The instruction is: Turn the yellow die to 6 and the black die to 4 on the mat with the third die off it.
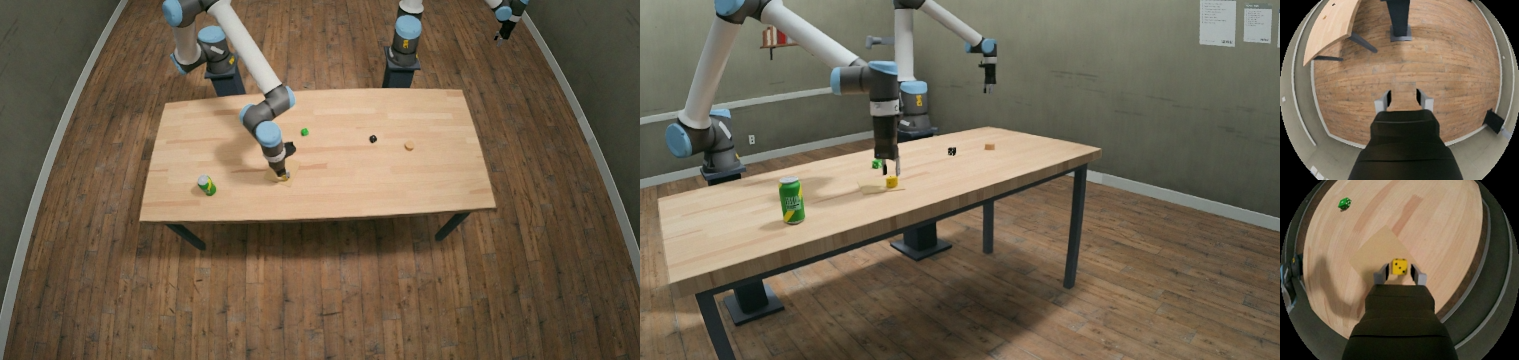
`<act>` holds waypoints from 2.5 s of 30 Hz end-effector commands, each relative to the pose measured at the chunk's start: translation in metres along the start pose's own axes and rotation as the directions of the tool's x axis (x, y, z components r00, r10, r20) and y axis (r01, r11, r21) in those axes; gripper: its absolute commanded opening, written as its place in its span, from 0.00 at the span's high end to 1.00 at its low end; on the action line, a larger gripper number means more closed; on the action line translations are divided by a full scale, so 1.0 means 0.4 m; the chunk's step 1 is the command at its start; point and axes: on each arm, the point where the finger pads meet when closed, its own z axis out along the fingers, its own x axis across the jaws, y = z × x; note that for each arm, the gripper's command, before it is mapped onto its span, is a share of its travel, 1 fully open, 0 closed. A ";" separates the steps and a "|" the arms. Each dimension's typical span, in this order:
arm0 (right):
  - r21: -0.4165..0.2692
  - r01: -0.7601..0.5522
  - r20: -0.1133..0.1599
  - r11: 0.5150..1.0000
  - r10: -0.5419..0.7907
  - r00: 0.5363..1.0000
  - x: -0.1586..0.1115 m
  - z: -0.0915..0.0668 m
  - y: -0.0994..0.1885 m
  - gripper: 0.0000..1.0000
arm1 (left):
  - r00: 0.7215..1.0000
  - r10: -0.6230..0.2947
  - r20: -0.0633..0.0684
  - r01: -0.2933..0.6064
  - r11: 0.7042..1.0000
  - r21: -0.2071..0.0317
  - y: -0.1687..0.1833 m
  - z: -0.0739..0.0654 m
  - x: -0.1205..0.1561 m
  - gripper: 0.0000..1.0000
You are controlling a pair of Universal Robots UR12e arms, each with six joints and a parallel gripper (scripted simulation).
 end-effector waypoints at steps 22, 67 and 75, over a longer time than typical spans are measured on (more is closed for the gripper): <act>0.000 0.000 -0.002 1.000 0.000 1.000 0.002 -0.103 0.000 0.13 | 1.000 0.000 0.000 0.000 1.000 -0.002 0.001 -0.002 0.000 0.00; -0.462 -0.002 0.001 0.887 0.003 1.000 0.000 -0.100 -0.012 0.13 | 1.000 0.000 0.000 0.000 1.000 -0.002 0.001 -0.002 0.000 0.00; -0.500 -0.001 -0.002 0.866 0.000 1.000 0.002 -0.102 -0.015 0.13 | 1.000 0.000 0.000 0.000 1.000 -0.002 0.001 -0.002 0.000 0.00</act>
